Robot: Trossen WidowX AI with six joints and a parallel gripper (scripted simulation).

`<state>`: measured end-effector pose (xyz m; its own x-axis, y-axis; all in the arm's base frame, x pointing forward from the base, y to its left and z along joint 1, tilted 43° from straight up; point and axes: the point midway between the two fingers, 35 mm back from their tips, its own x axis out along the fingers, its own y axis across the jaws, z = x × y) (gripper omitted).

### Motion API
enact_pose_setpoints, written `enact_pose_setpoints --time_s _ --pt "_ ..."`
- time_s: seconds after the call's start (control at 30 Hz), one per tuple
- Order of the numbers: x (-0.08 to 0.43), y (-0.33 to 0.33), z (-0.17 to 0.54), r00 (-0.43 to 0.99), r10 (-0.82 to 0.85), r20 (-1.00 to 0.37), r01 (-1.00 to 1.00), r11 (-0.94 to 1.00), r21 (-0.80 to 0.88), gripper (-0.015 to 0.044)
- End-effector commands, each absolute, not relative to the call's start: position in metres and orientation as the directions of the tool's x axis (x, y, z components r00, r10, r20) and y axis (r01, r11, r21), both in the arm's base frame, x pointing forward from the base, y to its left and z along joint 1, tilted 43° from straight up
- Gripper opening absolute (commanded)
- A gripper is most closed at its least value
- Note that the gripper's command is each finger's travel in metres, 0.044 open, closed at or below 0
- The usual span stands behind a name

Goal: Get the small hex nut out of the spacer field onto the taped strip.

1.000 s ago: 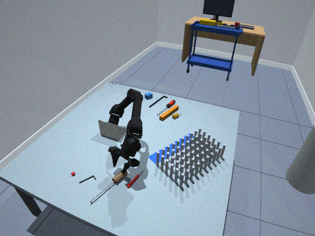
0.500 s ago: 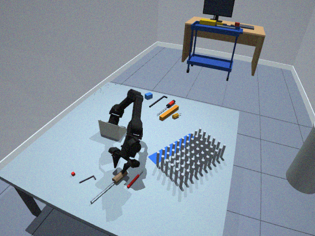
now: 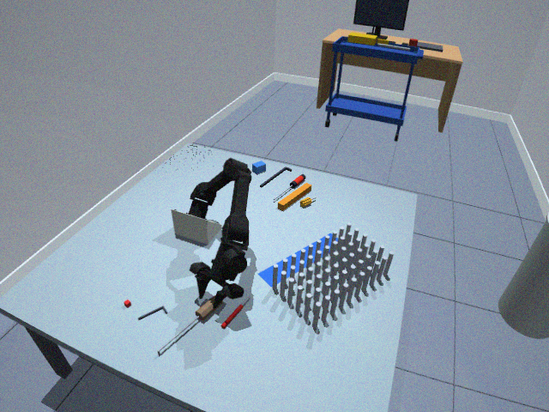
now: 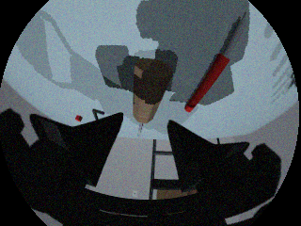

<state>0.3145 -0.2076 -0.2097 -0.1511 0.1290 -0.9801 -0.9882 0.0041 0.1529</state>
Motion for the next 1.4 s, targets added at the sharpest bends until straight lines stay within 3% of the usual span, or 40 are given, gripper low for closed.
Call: enact_pose_setpoints --time_s 0.0,0.73,0.83,1.13,1.3,1.37 --pt "0.314 -0.203 -0.215 -0.150 0.131 -0.980 -0.988 0.011 0.152 0.0280" --pt "0.308 -0.180 -0.239 -0.150 0.132 -0.980 -0.988 0.010 0.152 0.0280" --pt "0.308 -0.180 -0.239 -0.150 0.132 -0.980 -0.988 0.010 0.152 0.0201" --pt "0.308 -0.180 -0.239 -0.150 0.132 -0.980 -0.988 0.010 0.152 0.0141" --pt "0.315 -0.196 -0.225 -0.150 0.130 -0.980 -0.988 0.010 0.152 0.0010" --pt "0.318 -0.206 -0.216 -0.150 0.129 -0.980 -0.988 0.009 0.152 0.0000"
